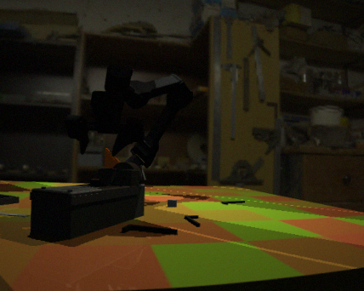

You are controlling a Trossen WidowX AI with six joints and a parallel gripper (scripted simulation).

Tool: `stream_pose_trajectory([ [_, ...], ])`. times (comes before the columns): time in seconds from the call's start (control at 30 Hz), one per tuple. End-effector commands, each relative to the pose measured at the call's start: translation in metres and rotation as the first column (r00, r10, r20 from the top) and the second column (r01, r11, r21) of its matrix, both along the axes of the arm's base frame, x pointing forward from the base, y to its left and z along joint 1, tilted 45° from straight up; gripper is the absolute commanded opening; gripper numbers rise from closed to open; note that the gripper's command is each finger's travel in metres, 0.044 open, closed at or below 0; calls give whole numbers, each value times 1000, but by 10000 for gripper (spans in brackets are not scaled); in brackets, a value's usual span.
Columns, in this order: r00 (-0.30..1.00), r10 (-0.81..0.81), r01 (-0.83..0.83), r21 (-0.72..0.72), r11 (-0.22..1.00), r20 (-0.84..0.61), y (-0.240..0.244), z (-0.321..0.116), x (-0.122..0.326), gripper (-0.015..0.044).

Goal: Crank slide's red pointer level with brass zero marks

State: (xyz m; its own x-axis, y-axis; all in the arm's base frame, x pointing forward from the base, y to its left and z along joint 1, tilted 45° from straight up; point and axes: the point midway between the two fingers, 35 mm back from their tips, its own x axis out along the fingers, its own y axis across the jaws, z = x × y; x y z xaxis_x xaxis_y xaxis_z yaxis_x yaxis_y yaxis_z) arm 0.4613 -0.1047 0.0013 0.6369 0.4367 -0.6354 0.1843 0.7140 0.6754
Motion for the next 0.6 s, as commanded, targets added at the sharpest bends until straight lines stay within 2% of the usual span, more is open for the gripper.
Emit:
stream_pose_trajectory([
  [0.0,1000,-1,1,-1,1000,0,0,0,0,420],
  [0.07,1000,-1,1,-1,1000,0,0,0,0,440],
  [0.57,1000,-1,1,-1,1000,0,0,0,0,46],
])
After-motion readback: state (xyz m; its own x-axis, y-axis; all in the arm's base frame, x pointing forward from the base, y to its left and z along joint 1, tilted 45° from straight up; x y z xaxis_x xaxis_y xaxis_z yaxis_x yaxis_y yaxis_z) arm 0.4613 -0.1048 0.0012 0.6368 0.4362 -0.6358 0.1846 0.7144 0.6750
